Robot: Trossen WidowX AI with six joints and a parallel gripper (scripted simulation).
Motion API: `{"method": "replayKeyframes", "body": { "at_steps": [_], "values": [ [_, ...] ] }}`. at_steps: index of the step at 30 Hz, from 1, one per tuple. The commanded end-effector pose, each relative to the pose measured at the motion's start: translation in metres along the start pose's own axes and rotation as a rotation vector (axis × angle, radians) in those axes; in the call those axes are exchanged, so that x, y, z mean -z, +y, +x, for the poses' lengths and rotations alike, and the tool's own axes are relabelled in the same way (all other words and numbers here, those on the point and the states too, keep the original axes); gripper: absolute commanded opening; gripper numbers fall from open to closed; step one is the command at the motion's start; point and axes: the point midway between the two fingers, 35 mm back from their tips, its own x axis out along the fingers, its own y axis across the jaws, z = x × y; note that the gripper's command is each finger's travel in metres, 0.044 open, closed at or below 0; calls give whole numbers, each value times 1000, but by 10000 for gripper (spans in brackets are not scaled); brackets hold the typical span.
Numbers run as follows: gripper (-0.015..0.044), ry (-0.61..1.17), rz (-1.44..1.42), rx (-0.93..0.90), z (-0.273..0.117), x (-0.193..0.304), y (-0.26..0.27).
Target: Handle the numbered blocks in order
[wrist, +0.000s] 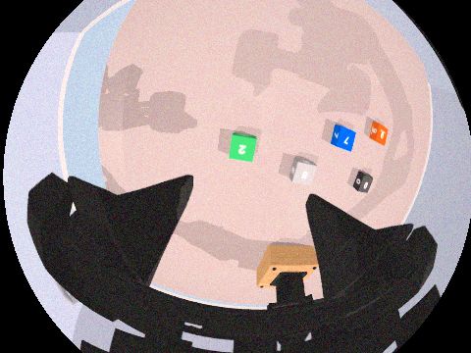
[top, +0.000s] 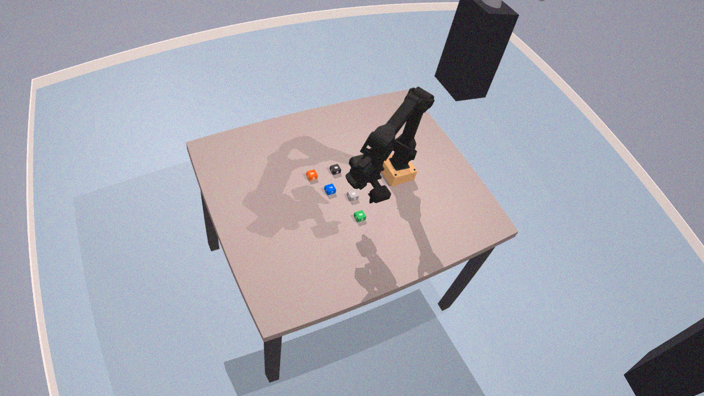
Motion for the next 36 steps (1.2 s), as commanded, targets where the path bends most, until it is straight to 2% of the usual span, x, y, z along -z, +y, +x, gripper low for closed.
{"method": "replayKeyframes", "body": {
  "at_steps": [1,12,20,27,36],
  "values": [
    [400,2,5,1,0,0,1],
    [400,1,5,1,0,-7,-6],
    [400,-11,2,11,-4,-64,-108],
    [400,-6,5,24,-4,-77,-219],
    [400,-5,5,26,-4,-76,-230]
  ]
}}
